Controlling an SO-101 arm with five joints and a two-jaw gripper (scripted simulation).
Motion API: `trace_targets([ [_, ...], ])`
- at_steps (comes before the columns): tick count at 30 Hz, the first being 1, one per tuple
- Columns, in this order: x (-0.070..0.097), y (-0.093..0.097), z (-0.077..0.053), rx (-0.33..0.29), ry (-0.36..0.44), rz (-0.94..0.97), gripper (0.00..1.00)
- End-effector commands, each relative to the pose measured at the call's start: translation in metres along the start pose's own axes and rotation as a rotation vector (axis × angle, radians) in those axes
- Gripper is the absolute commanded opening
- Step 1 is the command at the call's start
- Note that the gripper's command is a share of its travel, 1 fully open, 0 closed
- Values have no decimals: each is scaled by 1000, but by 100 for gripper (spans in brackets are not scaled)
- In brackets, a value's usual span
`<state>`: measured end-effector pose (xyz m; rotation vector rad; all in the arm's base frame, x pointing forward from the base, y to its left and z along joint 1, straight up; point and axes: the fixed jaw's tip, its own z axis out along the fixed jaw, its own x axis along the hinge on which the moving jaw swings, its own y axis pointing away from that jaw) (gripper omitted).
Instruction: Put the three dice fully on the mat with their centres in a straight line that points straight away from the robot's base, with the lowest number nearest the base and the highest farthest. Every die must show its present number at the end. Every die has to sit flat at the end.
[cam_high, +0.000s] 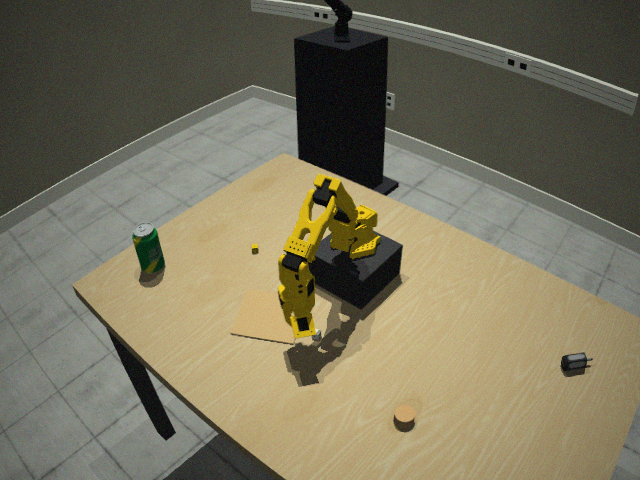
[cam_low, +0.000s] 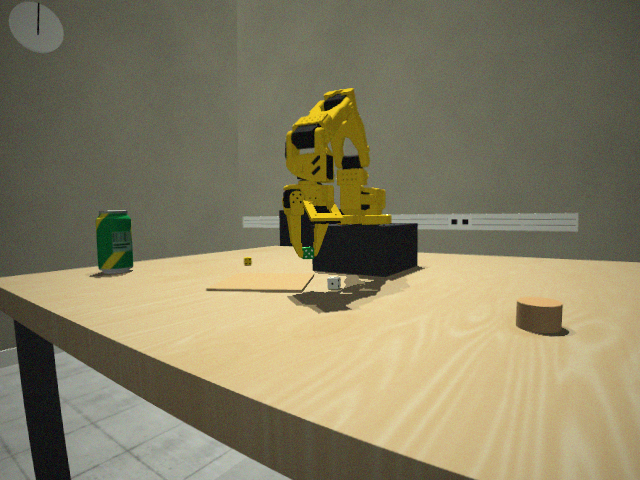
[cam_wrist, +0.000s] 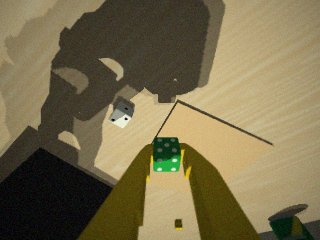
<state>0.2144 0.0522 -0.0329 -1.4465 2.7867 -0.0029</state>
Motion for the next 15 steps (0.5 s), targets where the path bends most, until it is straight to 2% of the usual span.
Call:
trace_targets([
  [1,21,-33,2,-7,5,168,0],
  [2,27,-39,3,-7,5,203,0],
  [4,27,-39,3,-7,5,203,0],
  [10,56,-62,4,-8,5,362,0],
  [15,67,-69,4,-8,5,416,0],
])
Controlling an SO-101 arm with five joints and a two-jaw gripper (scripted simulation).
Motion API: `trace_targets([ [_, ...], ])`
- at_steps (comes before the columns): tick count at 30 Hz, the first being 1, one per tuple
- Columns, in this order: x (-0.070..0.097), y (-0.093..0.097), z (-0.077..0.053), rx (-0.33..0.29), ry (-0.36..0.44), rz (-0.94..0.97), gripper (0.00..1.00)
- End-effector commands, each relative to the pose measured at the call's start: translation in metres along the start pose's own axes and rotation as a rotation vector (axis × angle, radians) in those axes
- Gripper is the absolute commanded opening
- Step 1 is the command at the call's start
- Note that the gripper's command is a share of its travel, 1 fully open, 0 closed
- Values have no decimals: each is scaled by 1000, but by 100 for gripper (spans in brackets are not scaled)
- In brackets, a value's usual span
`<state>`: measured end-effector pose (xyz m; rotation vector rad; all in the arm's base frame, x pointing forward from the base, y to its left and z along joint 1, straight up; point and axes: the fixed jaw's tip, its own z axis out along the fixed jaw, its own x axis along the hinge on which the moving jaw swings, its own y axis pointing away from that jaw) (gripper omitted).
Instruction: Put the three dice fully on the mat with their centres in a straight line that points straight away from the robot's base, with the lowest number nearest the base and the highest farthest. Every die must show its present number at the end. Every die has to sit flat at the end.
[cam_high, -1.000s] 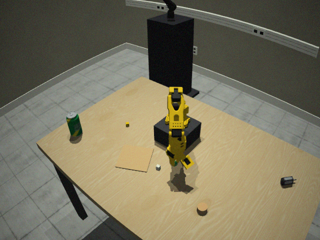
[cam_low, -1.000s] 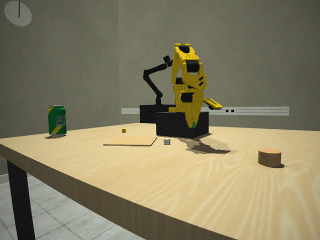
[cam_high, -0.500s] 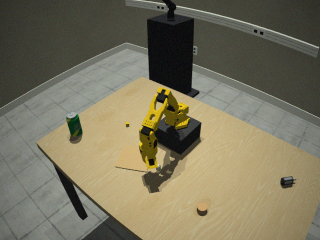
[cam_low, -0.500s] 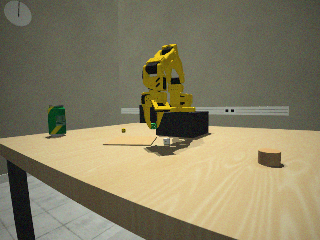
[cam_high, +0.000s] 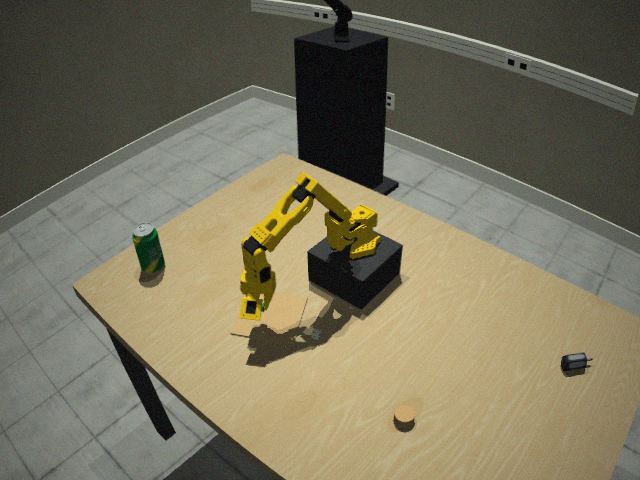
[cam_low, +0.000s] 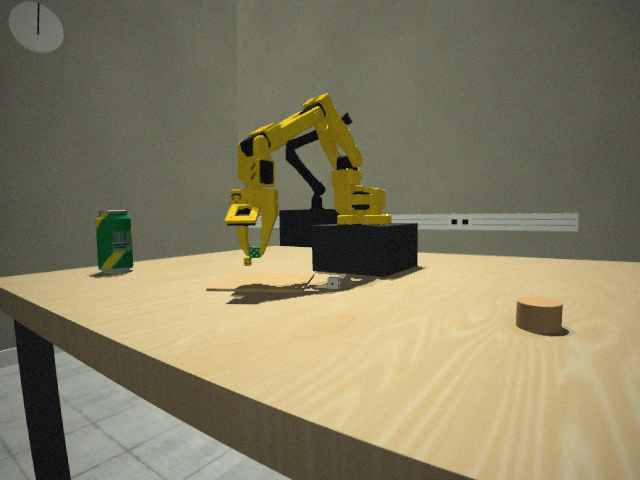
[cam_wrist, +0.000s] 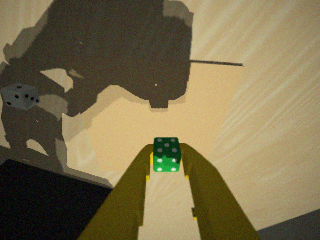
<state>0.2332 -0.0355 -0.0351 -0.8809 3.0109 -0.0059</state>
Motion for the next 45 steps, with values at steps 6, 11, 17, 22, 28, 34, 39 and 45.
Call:
trace_targets([
  [6,5,-7,2,-10,8,34,0],
  [11,5,-7,2,-10,8,34,0],
  [17,5,-7,2,-10,8,34,0],
  [22,5,-7,2,-10,8,34,0],
  [28,8,-8,2,-15,14,55,0],
  [34,8,-8,2,-15,14,55,0],
  [39,8,-8,2,-15,14,55,0],
  [45,8,-8,4,-15,14,55,0],
])
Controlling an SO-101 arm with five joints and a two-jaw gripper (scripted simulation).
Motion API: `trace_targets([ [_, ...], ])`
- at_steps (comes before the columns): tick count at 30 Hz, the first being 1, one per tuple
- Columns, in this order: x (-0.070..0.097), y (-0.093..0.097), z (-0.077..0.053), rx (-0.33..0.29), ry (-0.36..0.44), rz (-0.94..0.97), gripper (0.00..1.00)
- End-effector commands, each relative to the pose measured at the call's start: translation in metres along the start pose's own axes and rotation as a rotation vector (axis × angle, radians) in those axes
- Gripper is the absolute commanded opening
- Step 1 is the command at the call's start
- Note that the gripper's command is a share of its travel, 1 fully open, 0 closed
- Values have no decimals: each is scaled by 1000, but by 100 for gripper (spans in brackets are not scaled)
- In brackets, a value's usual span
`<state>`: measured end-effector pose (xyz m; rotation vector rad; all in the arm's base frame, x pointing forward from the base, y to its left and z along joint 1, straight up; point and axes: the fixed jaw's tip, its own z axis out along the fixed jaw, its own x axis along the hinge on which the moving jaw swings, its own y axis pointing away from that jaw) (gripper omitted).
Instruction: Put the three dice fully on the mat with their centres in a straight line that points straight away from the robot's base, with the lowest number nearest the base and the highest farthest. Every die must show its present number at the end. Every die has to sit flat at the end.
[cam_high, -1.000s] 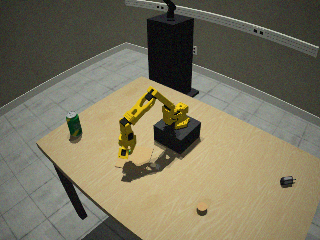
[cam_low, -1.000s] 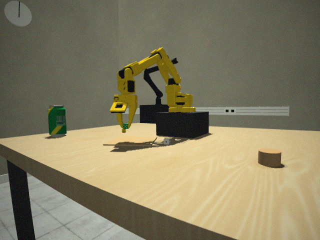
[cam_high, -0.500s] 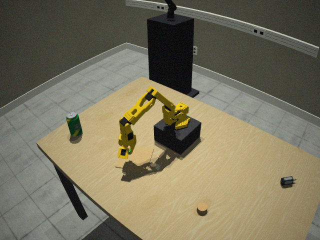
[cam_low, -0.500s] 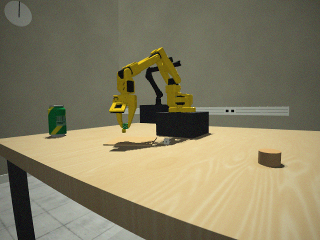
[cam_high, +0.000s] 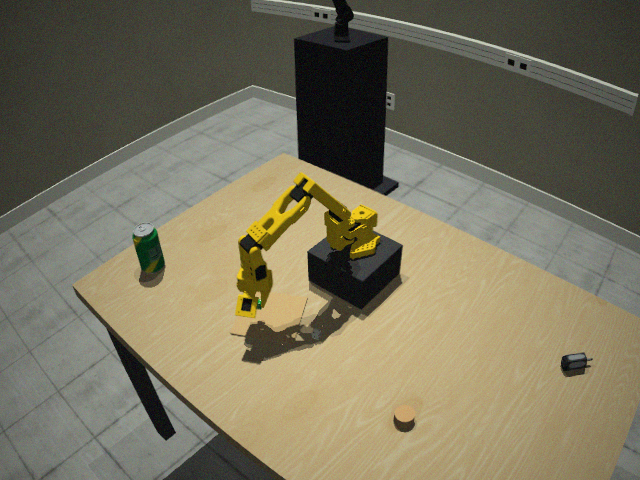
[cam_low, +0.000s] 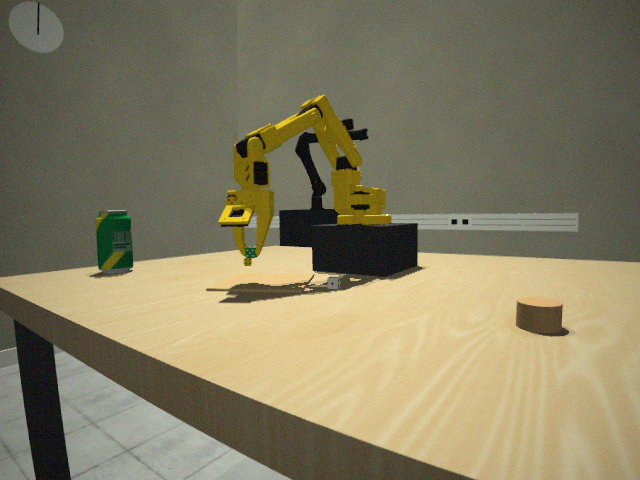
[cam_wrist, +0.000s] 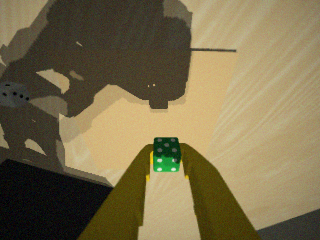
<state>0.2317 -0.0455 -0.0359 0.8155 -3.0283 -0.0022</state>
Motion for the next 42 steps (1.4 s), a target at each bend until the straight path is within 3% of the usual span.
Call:
trace_targets([
  [1,1,-1,3,-7,6,12,0],
  [42,1,-1,19,-7,6,12,0],
])
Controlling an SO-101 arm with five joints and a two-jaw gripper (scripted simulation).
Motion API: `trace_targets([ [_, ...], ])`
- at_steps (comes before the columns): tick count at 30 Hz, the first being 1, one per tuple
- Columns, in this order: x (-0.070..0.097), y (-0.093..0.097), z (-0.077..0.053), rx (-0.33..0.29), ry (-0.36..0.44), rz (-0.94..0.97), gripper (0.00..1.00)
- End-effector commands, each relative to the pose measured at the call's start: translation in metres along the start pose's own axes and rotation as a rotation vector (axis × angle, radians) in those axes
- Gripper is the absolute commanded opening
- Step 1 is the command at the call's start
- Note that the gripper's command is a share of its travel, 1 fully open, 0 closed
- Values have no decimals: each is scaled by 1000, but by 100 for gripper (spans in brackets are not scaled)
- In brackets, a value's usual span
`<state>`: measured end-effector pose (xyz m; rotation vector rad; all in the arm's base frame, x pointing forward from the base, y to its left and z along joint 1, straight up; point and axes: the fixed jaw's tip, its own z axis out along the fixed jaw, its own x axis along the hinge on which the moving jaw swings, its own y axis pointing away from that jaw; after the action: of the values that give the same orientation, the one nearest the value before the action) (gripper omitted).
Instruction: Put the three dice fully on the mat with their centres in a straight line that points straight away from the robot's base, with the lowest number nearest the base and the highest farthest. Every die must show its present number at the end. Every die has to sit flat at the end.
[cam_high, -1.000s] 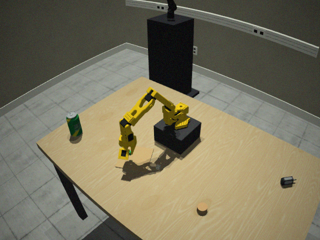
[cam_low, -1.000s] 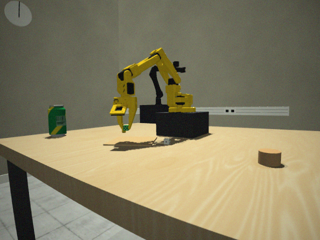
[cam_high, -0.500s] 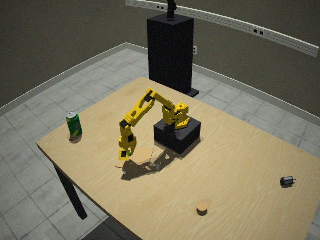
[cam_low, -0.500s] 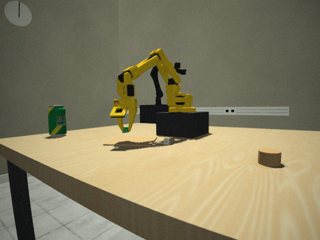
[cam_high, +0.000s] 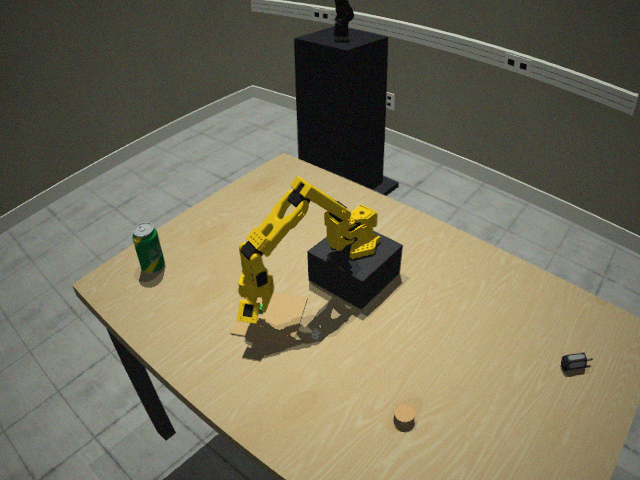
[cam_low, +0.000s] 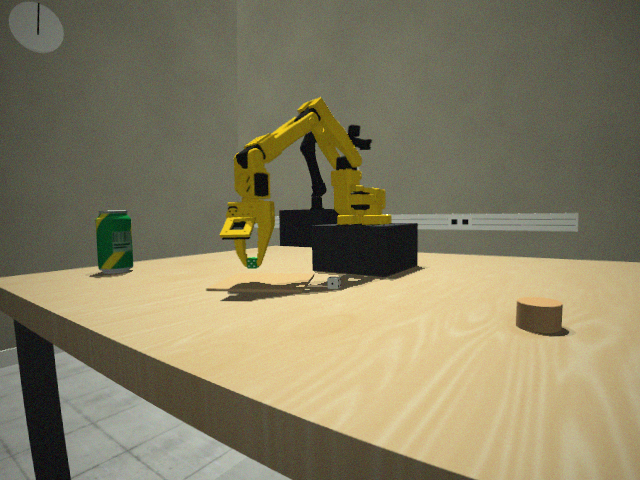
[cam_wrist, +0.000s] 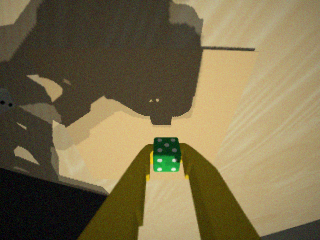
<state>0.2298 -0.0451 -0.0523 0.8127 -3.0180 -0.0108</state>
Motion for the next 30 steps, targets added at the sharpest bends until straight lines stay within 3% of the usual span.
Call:
trace_targets([
  [1,0,-2,3,1,-3,12,0],
  [30,0,-2,13,1,-3,12,0],
])
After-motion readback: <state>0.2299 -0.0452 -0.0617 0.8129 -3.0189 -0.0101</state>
